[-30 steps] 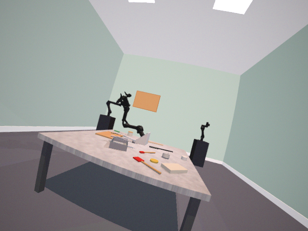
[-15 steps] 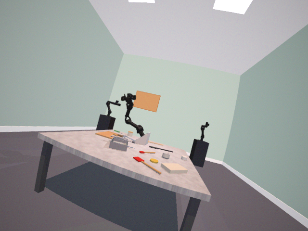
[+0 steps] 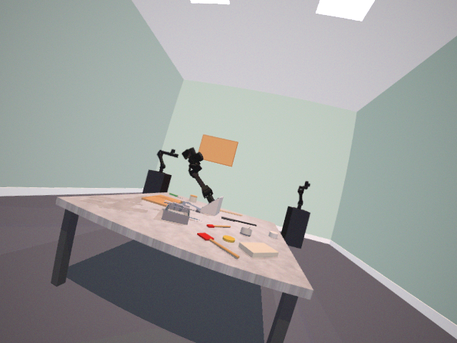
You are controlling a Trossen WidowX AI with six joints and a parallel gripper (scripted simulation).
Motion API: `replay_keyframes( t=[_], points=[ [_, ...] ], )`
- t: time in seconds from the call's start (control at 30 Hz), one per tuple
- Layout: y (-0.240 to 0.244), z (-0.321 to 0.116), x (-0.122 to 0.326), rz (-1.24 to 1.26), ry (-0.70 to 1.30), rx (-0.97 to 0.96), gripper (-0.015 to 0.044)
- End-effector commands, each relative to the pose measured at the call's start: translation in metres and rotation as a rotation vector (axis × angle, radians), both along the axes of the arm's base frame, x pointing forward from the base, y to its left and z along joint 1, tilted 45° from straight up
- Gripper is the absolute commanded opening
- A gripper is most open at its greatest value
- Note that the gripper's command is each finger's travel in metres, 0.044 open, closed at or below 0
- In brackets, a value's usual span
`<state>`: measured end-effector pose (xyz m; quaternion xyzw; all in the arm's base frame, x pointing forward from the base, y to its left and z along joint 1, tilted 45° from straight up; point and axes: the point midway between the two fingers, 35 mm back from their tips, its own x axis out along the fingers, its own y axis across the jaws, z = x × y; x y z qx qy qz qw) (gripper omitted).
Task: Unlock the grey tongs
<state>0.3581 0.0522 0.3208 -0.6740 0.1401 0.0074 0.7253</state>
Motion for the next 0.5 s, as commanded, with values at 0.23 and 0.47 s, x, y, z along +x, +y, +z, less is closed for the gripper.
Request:
replay_keyframes(
  t=[0.23,0.47],
  points=[
    [-0.101,-0.156,0.002,-0.006,0.697,-0.623,0.026],
    [-0.145,-0.219,-0.028,0.115,1.046,-0.799,0.026]
  ],
)
